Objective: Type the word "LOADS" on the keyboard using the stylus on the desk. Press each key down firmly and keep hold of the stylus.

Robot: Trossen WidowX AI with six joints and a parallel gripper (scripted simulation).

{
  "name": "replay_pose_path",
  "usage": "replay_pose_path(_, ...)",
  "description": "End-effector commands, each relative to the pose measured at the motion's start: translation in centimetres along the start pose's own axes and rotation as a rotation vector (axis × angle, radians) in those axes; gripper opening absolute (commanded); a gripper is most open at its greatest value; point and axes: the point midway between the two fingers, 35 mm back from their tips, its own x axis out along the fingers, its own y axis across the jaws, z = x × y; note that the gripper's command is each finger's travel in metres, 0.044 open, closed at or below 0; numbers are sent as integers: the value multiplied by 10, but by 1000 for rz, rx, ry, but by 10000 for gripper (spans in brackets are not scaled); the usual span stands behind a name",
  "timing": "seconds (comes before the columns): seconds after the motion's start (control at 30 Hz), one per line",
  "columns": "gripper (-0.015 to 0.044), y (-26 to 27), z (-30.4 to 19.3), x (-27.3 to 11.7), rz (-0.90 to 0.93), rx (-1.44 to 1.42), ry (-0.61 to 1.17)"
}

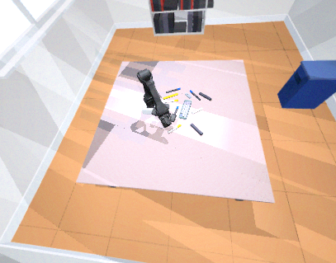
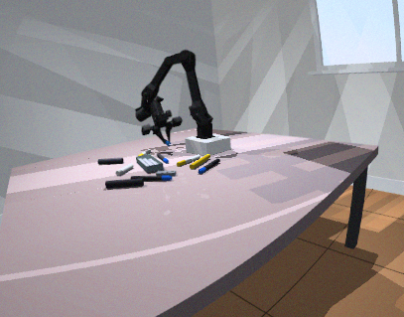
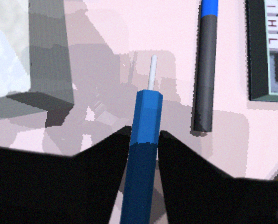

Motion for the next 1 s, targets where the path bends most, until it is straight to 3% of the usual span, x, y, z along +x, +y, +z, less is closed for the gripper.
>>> replay_pose_path(0.0, 0, -3, 4, 2, 57, 13, 35)
replay_pose_path(0.37, 0, -10, 19, 8, 215, 53, 171)
replay_pose_path(0.97, 0, -25, 37, 5, 390, 131, 571)
